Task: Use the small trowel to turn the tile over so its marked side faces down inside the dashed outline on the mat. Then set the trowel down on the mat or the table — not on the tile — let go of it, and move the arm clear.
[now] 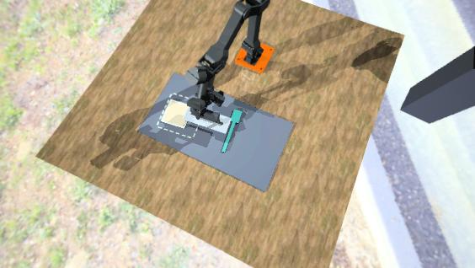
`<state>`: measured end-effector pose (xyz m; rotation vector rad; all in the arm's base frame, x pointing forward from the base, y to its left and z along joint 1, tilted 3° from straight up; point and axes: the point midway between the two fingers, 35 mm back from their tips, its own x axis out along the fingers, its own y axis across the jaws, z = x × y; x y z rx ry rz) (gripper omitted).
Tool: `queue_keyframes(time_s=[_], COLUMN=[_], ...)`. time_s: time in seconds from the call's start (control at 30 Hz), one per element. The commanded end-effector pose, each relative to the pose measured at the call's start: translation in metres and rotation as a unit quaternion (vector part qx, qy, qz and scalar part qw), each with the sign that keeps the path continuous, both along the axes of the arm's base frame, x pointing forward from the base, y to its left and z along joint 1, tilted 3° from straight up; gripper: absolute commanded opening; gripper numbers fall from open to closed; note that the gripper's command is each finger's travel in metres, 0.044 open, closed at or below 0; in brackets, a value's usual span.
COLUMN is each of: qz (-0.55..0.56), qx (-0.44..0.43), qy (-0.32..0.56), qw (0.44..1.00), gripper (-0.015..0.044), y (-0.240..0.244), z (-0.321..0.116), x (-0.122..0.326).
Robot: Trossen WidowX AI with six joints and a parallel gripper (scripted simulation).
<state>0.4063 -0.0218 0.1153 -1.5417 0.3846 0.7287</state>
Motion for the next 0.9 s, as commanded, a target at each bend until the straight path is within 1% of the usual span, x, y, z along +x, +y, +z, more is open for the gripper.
queue_keyframes(time_s=[0.0,0.37,0.5,0.87], qz=[0.004,0.004,0.003,-0.002], qx=[0.0,0.0,0.0,0.001], qy=[-0.003,-0.003,-0.003,-0.002], qw=[1.0,1.0,1.0,1.0], gripper=[0.0,0.0,0.0,0.0], y=[-0.005,-0.016,-0.015,0.023], z=[-0.005,-0.02,-0.019,0.007], x=[0.002,0.004,0.004,0.0])
